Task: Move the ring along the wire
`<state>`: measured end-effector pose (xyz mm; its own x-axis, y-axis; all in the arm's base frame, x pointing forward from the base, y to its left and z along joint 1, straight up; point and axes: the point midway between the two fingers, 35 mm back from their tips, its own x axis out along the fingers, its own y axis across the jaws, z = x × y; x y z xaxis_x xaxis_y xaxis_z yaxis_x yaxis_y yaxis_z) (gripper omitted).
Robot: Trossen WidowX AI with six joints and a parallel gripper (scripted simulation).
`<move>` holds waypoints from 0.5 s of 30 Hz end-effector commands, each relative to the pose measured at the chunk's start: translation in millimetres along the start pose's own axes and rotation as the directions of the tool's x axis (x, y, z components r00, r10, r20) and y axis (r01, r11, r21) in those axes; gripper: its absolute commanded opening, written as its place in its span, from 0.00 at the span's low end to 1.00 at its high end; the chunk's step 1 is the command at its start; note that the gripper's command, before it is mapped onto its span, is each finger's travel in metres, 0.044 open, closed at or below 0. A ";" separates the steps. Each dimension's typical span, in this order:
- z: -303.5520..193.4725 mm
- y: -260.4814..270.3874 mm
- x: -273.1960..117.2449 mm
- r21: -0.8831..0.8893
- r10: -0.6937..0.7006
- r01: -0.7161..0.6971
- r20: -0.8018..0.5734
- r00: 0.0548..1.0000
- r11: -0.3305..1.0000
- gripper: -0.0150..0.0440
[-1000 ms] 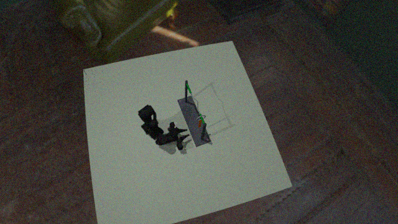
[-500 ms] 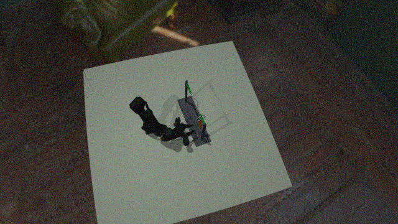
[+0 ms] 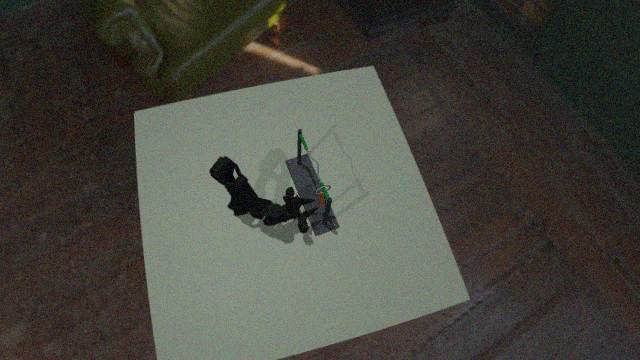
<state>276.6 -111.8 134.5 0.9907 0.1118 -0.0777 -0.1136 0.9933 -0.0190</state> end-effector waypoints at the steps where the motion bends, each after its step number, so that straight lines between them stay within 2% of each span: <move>1: 0.4 -2.5 6.4 0.004 -0.003 0.003 0.000 1.000 1.000 0.53; 15: 1.2 -3.1 27.9 0.004 -0.003 0.003 0.002 1.000 1.000 0.53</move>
<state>299.1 -110.5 134.0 0.9908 0.1119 -0.0765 -0.1136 0.9933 -0.0193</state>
